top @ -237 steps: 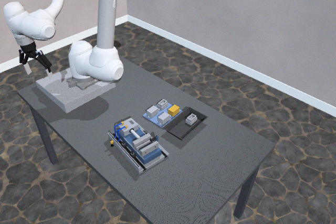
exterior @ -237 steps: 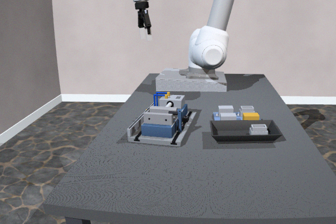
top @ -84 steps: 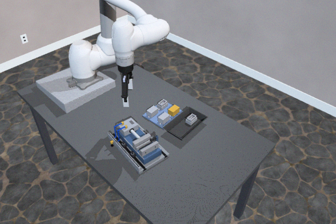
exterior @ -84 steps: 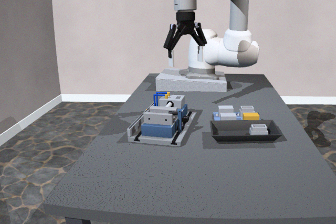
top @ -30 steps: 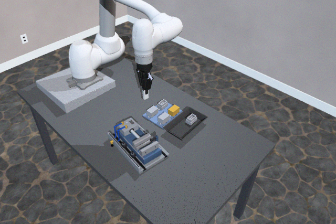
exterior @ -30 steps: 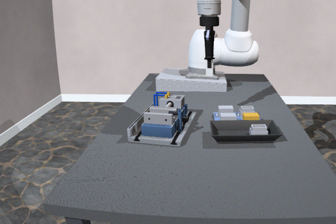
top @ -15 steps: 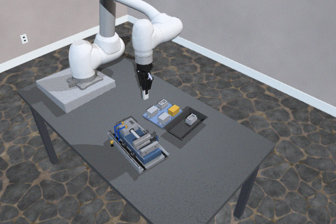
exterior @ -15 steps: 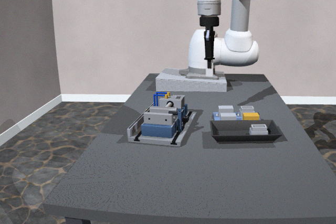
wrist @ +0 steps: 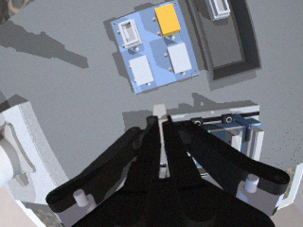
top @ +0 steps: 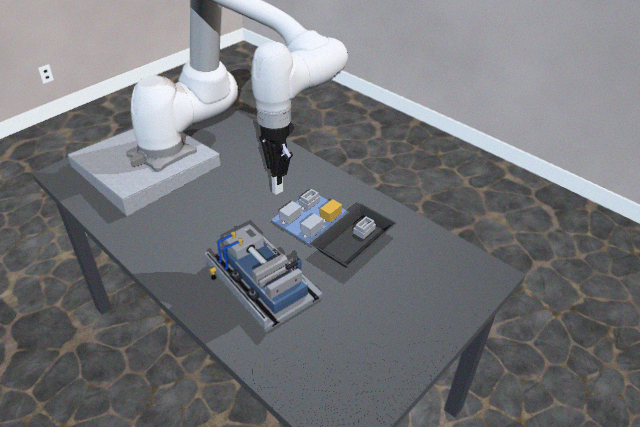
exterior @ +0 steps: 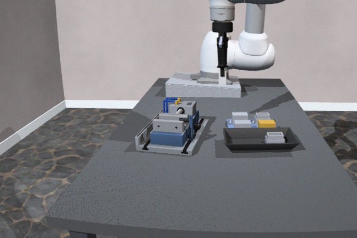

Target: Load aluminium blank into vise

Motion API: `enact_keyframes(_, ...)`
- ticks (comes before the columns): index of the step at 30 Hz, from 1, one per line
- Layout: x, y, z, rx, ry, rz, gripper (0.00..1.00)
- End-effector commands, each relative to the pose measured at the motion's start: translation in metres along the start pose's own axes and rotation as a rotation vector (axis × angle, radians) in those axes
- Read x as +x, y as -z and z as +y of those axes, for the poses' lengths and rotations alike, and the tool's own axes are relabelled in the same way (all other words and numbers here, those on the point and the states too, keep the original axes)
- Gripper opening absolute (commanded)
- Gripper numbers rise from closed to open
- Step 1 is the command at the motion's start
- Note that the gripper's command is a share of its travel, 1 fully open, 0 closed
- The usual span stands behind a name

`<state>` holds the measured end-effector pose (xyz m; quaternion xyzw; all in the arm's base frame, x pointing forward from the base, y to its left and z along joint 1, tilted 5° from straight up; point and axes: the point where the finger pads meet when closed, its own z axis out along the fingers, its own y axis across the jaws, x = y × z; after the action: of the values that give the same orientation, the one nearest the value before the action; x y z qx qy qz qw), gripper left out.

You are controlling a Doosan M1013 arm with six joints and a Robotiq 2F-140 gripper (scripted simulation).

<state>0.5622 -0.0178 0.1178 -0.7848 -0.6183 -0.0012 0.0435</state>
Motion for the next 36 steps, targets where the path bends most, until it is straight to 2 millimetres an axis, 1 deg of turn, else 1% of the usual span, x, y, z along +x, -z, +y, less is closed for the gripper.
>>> enact_keyframes(1,0.000,-0.002,0.000,0.000,0.000,0.000,0.00)
enact_keyframes(16,0.000,-0.033,0.000,0.000,0.000,0.000,0.00)
enact_keyframes(18,0.000,-0.033,0.000,0.000,0.000,0.000,0.00)
enact_keyframes(28,0.000,-0.048,0.000,0.000,0.000,0.000,0.00)
enact_keyframes(36,0.000,-0.052,0.000,0.000,0.000,0.000,0.00)
